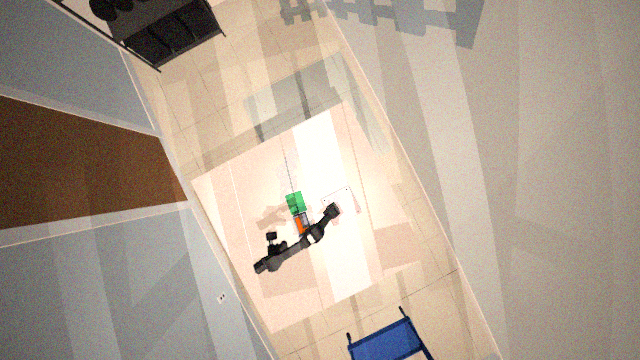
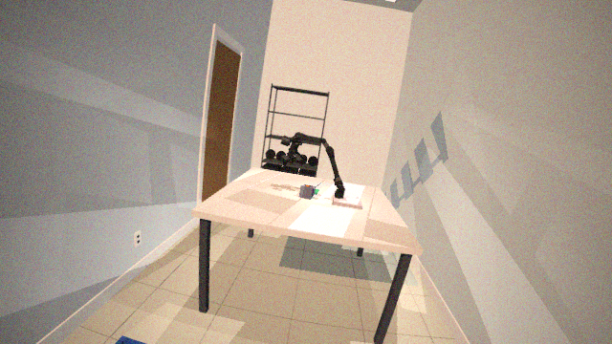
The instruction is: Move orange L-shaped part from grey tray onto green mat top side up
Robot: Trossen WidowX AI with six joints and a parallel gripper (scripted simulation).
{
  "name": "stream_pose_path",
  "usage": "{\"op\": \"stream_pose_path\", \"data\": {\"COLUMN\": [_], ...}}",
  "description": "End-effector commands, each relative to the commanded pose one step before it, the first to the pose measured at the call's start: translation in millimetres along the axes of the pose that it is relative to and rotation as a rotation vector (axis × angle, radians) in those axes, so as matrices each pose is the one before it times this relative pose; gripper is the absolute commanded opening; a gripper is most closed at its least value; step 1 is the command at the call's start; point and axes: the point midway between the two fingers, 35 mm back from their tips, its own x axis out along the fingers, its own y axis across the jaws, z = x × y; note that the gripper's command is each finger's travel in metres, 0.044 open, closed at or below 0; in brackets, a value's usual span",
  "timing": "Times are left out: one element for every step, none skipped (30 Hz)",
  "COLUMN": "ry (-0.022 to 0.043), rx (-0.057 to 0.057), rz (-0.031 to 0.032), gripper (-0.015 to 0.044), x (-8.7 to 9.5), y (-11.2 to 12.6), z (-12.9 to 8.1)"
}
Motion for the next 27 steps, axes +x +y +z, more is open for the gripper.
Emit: {"op": "stream_pose_path", "data": {"ry": [-0.00157, -0.00323, -0.00486, -0.00667, -0.00866, -0.01020, -0.01157, -0.01192, -0.01205, -0.01204, -0.01190, -0.01163, -0.01122, -0.01069, -0.01005, -0.00929, -0.00842, -0.00747, -0.00643, -0.00532, -0.00437, -0.00340, -0.00272, -0.00191, -0.00127, -0.00082, -0.00001], "rx": [0.0151, 0.0305, 0.0445, 0.0589, 0.0734, 0.0859, 0.0913, 0.0920, 0.0921, 0.0921, 0.0922, 0.0922, 0.0923, 0.0923, 0.0924, 0.0924, 0.0925, 0.0925, 0.0926, 0.0926, 0.0521, 0.0496, 0.0492, 0.0504, 0.0508, 0.0516, 0.0506], "rz": [-0.00121, -0.00237, -0.00326, -0.00391, -0.00422, -0.00367, -0.00309, -0.00187, -0.00061, 0.00067, 0.00194, 0.00319, 0.00440, 0.00556, 0.00665, 0.00768, 0.00861, 0.00945, 0.01019, 0.01081, 0.01119, 0.01068, 0.01079, 0.01014, 0.01016, 0.00974, 0.00931], "gripper": [0.0374, 0.0347, 0.0321, 0.0295, 0.0269, 0.0242, 0.0216, 0.0190, 0.0180, 0.0180, 0.0180, 0.0180, 0.0180, 0.0180, 0.0180, 0.0180, 0.0180, 0.0180, 0.0180, 0.0180, 0.0180, 0.0180, 0.0180, 0.0180, 0.0180, 0.0180, 0.0180], "x": [-0.13, -0.25, -0.35, -0.43, -0.49, -0.48, -0.44, -0.35, -0.26, -0.16, -0.07, 0.03, 0.13, 0.23, 0.33, 0.43, 0.53, 0.63, 0.73, 0.83, 0.94, 0.97, 1.05, 1.05, 1.12, 1.17, 1.14], "y": [-0.23, -0.43, -0.54, -0.52, -0.35, 0.13, 0.62, 1.23, 1.83, 2.42, 2.99, 3.54, 4.04, 4.51, 4.92, 5.29, 5.59, 5.83, 6.01, 6.12, 6.14, 5.71, 5.64, 5.18, 5.06, 4.59, 4.43], "z": [0.88, 1.80, 2.66, 3.56, 4.50, 5.29, 5.66, 5.65, 5.53, 5.34, 5.09, 4.77, 4.39, 3.96, 3.48, 2.95, 2.38, 1.78, 1.16, 0.52, -0.13, -0.50, -0.85, -1.11, -1.42, -1.76, -1.84]}}
